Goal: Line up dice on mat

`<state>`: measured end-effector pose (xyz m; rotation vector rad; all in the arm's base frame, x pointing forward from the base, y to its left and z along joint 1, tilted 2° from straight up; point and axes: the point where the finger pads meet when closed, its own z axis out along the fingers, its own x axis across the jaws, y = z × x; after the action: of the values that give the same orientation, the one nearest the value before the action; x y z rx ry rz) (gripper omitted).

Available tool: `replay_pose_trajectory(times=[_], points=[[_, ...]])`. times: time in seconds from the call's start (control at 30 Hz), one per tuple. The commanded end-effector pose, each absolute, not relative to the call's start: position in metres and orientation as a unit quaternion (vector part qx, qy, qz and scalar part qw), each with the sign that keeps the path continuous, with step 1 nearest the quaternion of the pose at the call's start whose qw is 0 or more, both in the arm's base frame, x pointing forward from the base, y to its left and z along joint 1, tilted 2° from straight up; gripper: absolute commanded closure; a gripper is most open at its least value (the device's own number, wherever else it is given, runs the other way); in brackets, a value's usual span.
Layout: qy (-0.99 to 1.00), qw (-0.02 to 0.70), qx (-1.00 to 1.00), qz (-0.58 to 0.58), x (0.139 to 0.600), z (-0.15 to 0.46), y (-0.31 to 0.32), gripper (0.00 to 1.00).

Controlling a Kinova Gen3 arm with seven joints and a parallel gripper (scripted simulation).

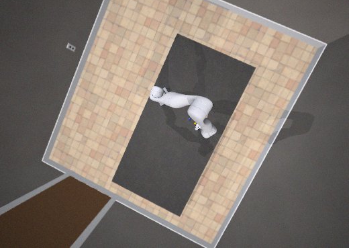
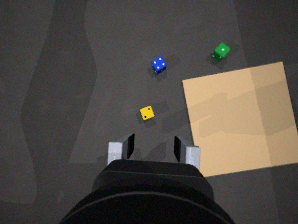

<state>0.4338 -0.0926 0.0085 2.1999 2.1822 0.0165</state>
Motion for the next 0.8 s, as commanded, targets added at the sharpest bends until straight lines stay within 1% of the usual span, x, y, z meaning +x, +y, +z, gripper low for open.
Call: replay_pose_trajectory(times=[0.0,0.6,0.77], points=[[0.705,0.023,0.708,0.006,0.4341,0.0073,-0.0934,0.0],[0.705,0.023,0.708,0.006,0.4339,0.0072,-0.0934,0.0],[0.705,0.022,0.709,0.005,0.4258,0.0067,-0.0919,0.0]])
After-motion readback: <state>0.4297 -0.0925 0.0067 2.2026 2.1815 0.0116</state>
